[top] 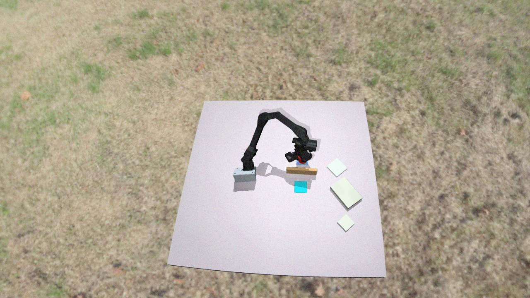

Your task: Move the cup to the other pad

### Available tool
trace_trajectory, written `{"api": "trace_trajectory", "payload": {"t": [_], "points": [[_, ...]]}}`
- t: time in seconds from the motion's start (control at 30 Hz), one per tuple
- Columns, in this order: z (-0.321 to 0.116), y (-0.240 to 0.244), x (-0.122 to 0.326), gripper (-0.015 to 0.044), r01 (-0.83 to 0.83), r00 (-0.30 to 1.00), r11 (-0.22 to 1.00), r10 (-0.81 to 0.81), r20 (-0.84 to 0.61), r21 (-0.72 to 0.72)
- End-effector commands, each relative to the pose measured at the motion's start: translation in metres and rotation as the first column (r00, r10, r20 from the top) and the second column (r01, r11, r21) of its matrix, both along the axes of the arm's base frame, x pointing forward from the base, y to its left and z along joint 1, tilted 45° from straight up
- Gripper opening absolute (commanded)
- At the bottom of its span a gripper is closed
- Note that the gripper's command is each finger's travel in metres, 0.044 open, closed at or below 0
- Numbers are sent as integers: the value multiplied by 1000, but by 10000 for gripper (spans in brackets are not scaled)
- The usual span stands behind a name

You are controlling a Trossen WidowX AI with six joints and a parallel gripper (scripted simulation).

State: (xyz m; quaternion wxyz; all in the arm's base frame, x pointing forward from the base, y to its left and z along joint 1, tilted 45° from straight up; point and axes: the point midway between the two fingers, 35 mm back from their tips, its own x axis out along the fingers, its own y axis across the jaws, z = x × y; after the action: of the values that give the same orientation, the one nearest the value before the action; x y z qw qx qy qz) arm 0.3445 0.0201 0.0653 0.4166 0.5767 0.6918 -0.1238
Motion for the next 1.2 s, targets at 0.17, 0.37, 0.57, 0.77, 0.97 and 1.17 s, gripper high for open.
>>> {"api": "trace_trajectory", "payload": {"t": [0.17,0.37,0.57,0.77,0.97,1.17], "points": [[-10,11,-4,148,1,1000,1000,0,-11,10],[-10,11,-4,148,1,1000,1000,0,-11,10],[-9,10,-2,43,-3,1000,1000,3,-3,3],[-9,10,-2,0,-3,1000,1000,3,-3,3],[-6,6,-1,0,-2,1000,1000,2,-3,2],[6,-6,0,0,-1,1000,1000,1,-5,1]]}}
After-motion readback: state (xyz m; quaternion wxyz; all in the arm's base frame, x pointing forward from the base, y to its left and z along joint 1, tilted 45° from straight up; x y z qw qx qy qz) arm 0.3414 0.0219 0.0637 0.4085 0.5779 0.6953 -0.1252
